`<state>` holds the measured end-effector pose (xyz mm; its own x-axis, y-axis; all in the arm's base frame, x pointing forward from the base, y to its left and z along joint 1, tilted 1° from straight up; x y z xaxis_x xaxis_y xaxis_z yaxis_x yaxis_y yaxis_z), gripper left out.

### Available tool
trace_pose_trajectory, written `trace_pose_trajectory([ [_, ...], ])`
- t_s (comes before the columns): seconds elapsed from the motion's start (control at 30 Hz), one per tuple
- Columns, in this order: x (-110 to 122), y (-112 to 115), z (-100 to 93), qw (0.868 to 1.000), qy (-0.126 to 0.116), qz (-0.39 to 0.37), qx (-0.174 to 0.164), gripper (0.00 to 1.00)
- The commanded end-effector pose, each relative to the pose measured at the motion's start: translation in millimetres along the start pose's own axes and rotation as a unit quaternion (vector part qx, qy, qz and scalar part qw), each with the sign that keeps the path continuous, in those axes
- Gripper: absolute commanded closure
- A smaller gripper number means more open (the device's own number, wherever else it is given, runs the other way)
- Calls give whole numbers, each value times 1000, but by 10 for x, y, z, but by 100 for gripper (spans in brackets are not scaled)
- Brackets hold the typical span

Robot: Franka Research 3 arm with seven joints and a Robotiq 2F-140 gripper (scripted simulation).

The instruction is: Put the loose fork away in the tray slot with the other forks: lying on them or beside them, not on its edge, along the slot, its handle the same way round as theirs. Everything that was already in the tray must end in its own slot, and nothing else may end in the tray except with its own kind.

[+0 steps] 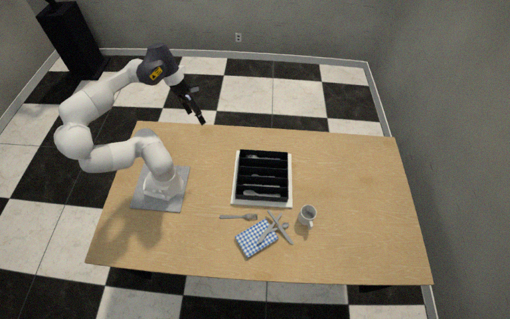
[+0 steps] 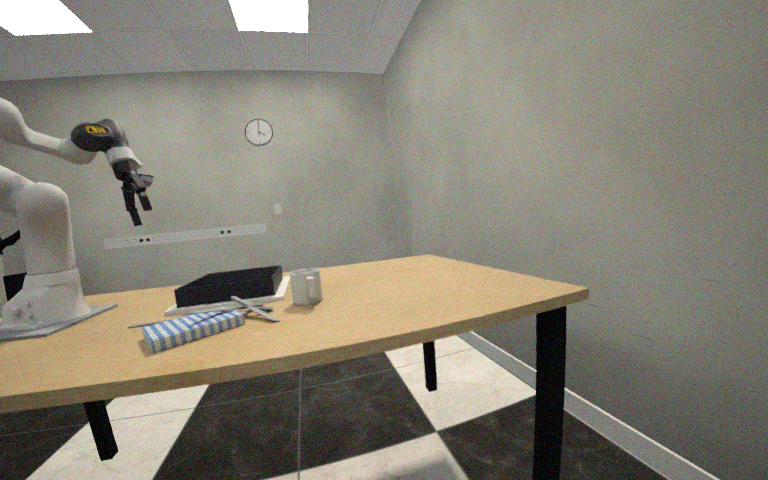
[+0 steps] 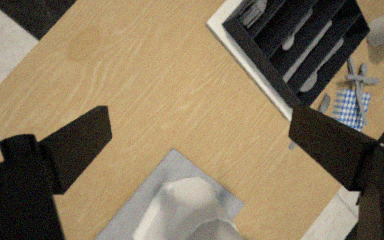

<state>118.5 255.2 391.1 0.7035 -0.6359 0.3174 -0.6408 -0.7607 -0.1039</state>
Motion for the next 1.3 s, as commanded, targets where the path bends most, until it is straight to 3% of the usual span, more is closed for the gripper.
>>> trace_pose_trajectory([
  [0.0, 7, -45, 11, 996, -4, 84, -4, 0],
  [0.1, 19, -56, 17, 995, -5, 95, -5, 0],
  [0.6, 229, -233, 134, 957, -7, 287, -31, 0],
  [0.67, 229, -233, 134, 957, -7, 287, -31, 0],
  [0.7, 265, -260, 153, 948, -7, 316, -35, 0],
  [1.17, 471, -394, 264, 882, -5, 468, -55, 0],
  [1.23, 471, -394, 264, 882, -5, 468, -55, 0],
  [1.27, 512, -417, 285, 867, -4, 494, -58, 0],
])
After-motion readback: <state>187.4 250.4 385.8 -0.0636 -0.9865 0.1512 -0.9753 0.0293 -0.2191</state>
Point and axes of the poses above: the point where the finger pads meet when closed, its own z axis out along the fingers, its own x axis across the jaws, y = z × x, the point moved 10 cm from there along -z, back along the fingers, and after that the axes turned 6 degrees about -z, right-handed, at the moved point
